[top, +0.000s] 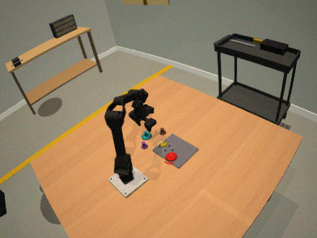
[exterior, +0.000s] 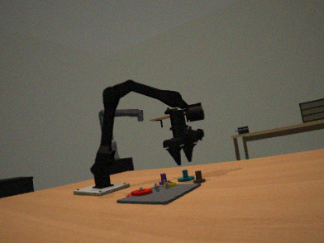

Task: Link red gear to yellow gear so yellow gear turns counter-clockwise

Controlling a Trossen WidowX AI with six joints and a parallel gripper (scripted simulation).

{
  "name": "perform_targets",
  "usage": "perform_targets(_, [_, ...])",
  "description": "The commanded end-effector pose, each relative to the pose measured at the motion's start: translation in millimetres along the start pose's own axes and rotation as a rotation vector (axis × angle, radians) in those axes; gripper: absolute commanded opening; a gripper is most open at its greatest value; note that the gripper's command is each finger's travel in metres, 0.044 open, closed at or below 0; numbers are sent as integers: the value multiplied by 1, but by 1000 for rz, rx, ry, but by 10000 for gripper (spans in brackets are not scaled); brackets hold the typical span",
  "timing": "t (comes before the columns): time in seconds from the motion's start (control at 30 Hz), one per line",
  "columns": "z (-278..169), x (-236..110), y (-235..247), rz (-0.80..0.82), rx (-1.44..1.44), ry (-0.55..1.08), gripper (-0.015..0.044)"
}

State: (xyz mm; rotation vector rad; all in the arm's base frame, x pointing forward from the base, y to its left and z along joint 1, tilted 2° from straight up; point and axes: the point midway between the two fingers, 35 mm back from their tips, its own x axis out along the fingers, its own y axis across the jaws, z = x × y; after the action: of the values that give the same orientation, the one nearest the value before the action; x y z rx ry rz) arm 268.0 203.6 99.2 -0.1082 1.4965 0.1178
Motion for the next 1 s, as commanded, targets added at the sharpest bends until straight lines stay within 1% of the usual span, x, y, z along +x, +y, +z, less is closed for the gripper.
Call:
perform_targets(0.0, [-5, -2, -2, -12, 17, 16, 440])
perform_targets(0.13, [-6, 11, -2, -12, 17, 16, 440])
perform_targets(0.8, [-6, 39, -2, -12, 17, 16, 440])
perform_targets(0.93, [-6, 40, -2, -12, 17, 16, 440])
perform_targets(0.97, [-6, 40, -2, -12, 17, 16, 414])
